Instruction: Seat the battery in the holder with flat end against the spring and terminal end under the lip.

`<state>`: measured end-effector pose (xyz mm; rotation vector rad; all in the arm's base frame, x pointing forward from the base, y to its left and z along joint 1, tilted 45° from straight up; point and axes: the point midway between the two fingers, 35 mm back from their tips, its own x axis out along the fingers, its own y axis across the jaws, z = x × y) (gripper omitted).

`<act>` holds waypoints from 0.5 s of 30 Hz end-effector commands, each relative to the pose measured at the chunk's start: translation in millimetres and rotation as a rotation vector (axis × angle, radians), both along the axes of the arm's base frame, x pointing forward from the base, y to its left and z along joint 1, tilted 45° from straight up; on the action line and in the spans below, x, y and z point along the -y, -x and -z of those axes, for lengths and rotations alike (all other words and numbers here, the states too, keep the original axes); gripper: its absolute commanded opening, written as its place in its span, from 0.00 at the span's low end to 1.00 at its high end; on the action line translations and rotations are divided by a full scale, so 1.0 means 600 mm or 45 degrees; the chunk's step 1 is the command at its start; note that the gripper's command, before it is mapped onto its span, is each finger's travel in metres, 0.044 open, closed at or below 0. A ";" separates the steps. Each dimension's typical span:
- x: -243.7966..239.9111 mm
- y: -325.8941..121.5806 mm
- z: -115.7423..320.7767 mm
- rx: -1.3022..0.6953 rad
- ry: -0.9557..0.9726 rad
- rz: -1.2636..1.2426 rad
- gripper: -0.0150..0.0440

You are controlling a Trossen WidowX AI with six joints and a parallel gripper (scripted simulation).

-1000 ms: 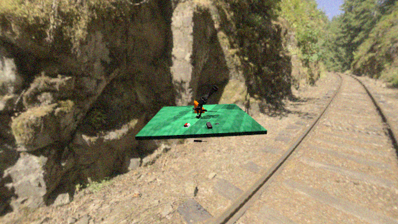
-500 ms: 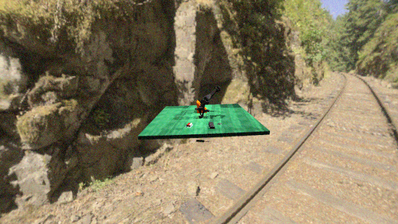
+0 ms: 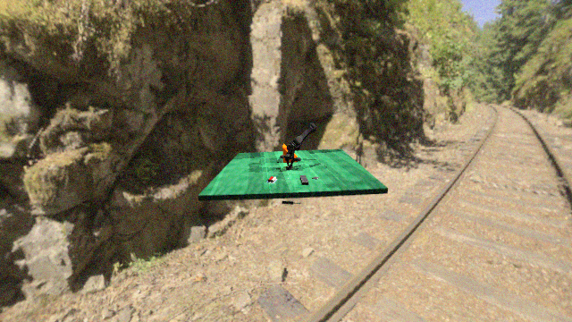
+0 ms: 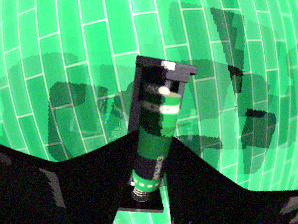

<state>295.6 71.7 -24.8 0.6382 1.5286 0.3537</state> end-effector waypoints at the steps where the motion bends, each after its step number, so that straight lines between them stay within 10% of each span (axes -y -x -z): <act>1: -0.003 0.008 0.004 -0.044 -0.011 -0.024 0.37; 15: -0.005 0.005 0.001 -0.111 -0.020 -0.084 0.37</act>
